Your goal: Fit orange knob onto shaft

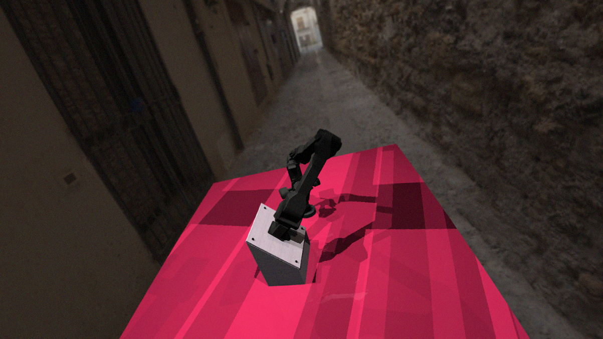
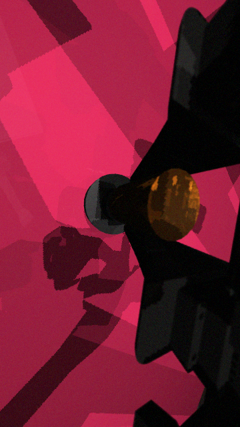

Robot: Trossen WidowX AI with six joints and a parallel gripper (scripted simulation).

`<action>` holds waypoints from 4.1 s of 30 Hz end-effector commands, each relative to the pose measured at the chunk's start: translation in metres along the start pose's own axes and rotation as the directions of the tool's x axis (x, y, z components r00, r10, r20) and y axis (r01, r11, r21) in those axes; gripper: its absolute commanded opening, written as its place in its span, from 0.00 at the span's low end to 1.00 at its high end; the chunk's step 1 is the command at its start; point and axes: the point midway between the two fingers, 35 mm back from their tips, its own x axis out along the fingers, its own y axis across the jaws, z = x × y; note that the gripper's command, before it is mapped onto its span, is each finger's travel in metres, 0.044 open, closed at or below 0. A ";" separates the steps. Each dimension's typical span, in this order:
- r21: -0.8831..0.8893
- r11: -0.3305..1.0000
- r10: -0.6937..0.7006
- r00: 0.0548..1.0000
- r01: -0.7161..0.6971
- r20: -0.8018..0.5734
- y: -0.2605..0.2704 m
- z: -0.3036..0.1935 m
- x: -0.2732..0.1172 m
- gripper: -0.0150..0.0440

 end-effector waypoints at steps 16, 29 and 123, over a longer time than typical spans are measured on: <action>0.003 1.000 -0.005 1.000 0.005 -0.002 0.003 -0.008 0.001 0.25; 0.003 1.000 -0.005 1.000 0.005 -0.002 0.003 -0.007 -0.002 0.25; 0.472 0.882 -0.005 1.000 0.005 -0.002 0.000 -0.008 -0.001 0.25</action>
